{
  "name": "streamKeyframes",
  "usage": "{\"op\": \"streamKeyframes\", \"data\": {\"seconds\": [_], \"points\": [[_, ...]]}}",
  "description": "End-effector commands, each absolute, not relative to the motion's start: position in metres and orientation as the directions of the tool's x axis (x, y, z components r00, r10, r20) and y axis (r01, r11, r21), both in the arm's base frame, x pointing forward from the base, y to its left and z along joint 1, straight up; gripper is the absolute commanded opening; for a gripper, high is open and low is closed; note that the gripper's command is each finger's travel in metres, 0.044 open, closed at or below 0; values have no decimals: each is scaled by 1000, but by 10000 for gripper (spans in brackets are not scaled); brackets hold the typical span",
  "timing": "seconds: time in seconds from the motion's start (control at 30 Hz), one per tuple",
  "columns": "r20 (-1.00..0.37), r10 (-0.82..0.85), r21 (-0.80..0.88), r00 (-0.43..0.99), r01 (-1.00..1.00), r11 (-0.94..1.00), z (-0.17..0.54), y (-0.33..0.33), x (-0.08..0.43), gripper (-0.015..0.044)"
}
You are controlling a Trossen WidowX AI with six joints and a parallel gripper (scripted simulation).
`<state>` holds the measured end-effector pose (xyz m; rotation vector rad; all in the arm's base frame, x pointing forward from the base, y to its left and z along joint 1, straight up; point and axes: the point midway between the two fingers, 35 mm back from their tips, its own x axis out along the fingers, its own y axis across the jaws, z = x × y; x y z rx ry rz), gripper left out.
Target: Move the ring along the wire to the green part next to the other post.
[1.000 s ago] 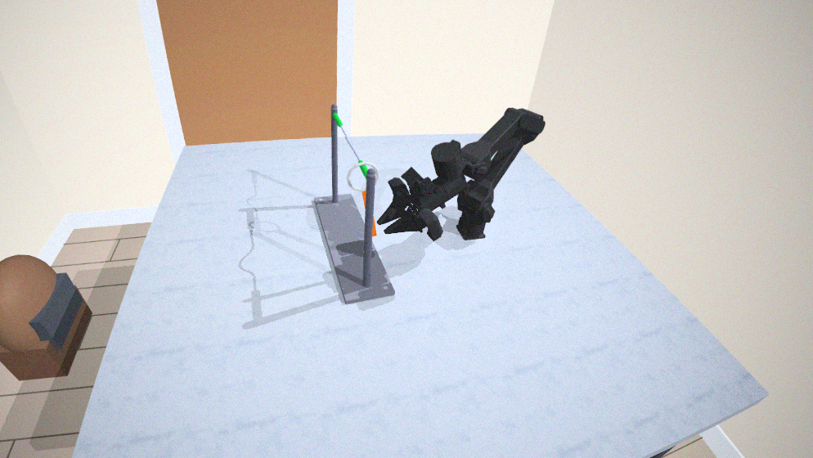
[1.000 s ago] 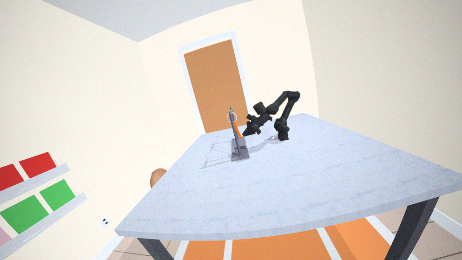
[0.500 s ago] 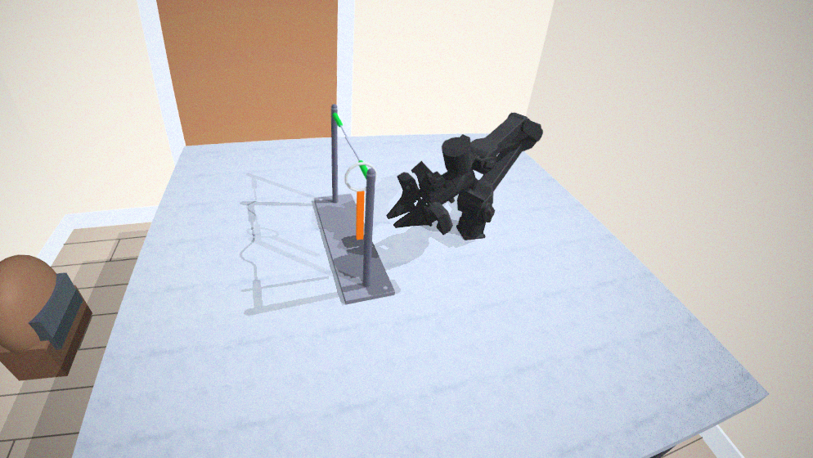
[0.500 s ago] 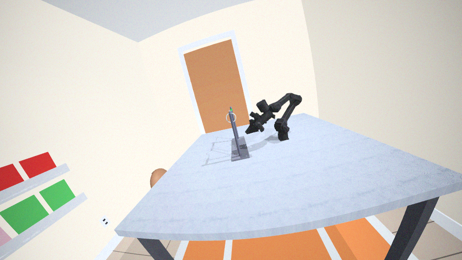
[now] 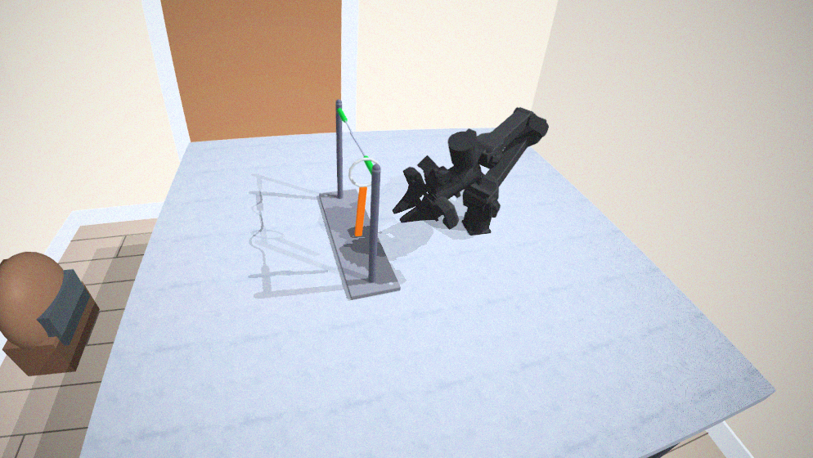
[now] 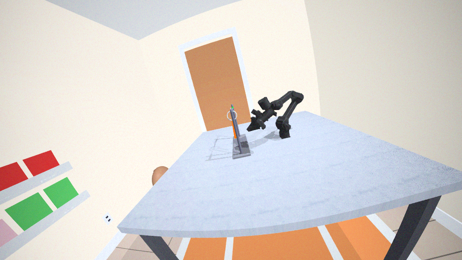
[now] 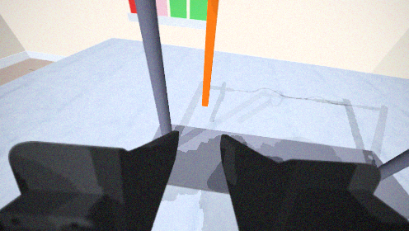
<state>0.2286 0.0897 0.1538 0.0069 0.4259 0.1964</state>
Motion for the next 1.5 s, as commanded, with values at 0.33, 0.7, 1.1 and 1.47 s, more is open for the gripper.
{"op": "streamKeyframes", "data": {"seconds": [0.33,0.7,1.1,1.47], "points": [[-406,188,51,894,-184,982,155,89,229,160],[-410,191,49,892,-187,981,160,89,218,239],[-409,191,48,892,-188,981,173,77,184,440],[-409,191,48,892,-188,981,173,77,184,440]]}}
